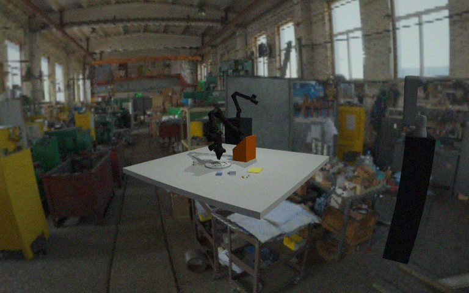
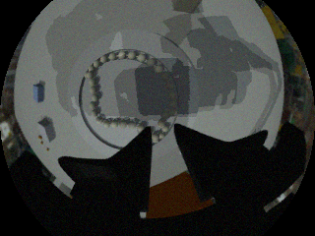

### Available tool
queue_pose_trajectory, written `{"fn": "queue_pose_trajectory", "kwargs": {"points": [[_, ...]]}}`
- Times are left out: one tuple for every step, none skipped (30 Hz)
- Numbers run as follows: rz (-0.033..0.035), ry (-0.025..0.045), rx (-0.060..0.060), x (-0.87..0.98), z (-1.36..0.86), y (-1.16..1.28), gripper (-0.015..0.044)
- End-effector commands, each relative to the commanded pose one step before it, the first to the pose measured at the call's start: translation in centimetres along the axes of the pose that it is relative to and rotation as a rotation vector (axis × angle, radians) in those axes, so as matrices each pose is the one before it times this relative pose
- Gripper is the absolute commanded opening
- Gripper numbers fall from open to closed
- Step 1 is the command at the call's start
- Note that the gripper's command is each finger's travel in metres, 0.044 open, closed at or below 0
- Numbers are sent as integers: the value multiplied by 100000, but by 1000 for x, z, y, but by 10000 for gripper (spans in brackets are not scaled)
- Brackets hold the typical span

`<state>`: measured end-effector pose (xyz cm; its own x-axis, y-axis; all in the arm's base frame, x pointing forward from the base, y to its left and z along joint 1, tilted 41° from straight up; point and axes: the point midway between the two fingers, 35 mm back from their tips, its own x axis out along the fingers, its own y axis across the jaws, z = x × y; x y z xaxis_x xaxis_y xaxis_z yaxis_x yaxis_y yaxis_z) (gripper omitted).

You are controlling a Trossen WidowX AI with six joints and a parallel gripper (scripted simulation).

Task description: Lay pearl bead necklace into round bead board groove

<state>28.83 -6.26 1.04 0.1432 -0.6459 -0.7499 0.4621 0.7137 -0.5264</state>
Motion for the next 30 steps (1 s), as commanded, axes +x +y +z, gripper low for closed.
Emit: {"fn": "queue_pose_trajectory", "kwargs": {"points": [[-422, 603, -1169, 781, -201, 20, 120], [-42, 21, -57, 159, -10, -7, 120], [-43, 21, -57, 158, -11, -8, 120], [-44, 21, -57, 158, -11, -9, 120], [-45, 20, -57, 158, -12, -9, 120], [-46, 20, -58, 158, -13, -10, 120], [-47, 20, -58, 158, -13, -11, 120], [-47, 20, -58, 158, -14, -12, 120], [-48, 19, -58, 157, -15, -12, 120], [-39, 15, -46, 125, -12, -10, 120], [-24, 9, -28, 75, -8, -7, 120], [-8, 3, -9, 25, -3, -2, 120], [0, 0, 0, 0, 0, 0, 120], [0, 0, 0, 0, 0, 0, 120], [0, 0, 0, 0, 0, 0, 120], [49, -259, 829, -225, 92, -63, 94], [0, 0, 0, 0, 0, 0, 67], [0, 0, 0, 0, 0, 0, 41], [0, 0, 0, 0, 0, 0, 15], [0, 0, 0, 0, 0, 0, 0], [0, 0, 0, 0, 0, 0, 0], [0, 0, 0, 0, 0, 0, 0], [0, 0, 0, 0, 0, 0, 0], [0, 0, 0, 0, 0, 0, 0], [0, 0, 0, 0, 0, 0, 0], [0, 0, 0, 0, 0, 0, 0], [0, 0, 0, 0, 0, 0, 0], [0, 0, 0, 0, 0, 0, 0], [0, 0, 0, 0, 0, 0, 0], [0, 0, 0, 0, 0, 0, 0]]}}
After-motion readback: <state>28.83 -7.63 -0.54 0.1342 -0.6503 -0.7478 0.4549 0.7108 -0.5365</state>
